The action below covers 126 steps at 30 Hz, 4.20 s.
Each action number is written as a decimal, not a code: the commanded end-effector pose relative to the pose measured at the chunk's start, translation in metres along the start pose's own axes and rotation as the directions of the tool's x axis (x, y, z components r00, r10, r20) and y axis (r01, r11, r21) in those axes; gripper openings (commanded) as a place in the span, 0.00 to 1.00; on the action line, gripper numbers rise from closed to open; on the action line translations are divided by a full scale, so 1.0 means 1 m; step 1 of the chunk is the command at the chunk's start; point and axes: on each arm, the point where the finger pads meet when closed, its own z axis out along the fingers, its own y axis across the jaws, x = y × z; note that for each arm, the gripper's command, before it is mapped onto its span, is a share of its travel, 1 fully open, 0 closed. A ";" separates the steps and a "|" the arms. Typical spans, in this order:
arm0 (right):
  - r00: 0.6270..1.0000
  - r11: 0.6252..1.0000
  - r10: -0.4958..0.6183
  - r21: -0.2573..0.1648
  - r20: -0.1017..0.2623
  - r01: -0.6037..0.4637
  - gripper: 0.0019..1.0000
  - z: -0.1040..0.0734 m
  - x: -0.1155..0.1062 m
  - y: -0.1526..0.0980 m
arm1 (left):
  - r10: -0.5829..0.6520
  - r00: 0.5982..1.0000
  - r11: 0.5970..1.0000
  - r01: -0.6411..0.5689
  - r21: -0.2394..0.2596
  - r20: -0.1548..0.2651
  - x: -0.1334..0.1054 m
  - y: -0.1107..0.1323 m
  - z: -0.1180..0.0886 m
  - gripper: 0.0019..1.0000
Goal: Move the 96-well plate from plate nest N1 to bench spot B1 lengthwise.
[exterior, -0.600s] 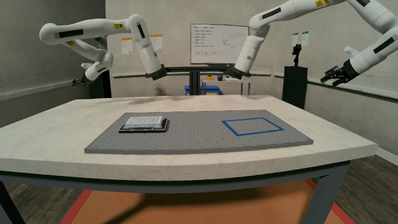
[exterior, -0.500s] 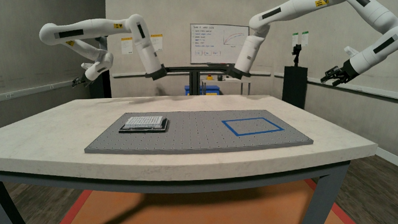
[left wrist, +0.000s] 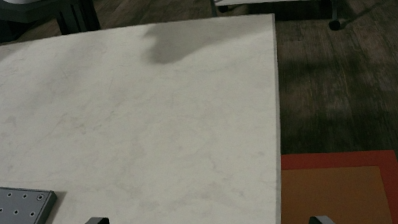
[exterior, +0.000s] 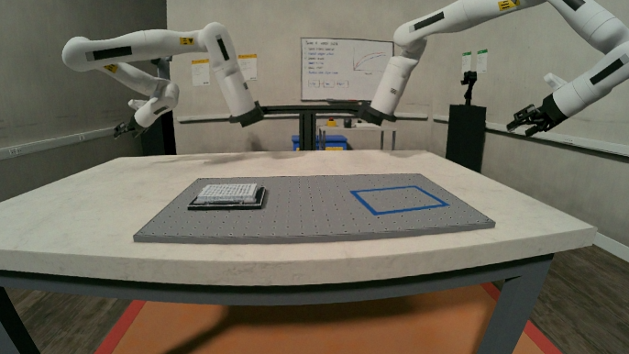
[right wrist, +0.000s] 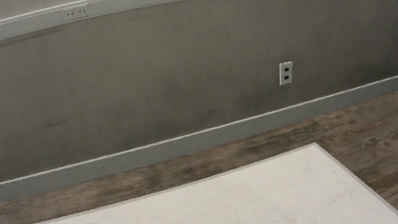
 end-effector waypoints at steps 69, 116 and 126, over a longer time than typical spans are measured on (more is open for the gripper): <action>1.000 1.000 0.000 0.000 -0.002 0.000 1.00 0.000 0.001 0.000 | 0.211 0.964 0.977 -0.205 -0.058 0.159 0.133 -0.054 -0.085 1.00; 1.000 1.000 0.000 0.000 -0.002 0.000 1.00 0.000 0.001 0.000 | 0.799 0.544 0.571 -0.553 -0.607 0.256 0.254 -0.178 -0.028 1.00; 1.000 1.000 0.000 0.000 -0.002 0.000 1.00 0.000 0.001 0.000 | 0.830 0.511 0.517 -0.551 -0.655 0.225 0.260 -0.184 -0.014 1.00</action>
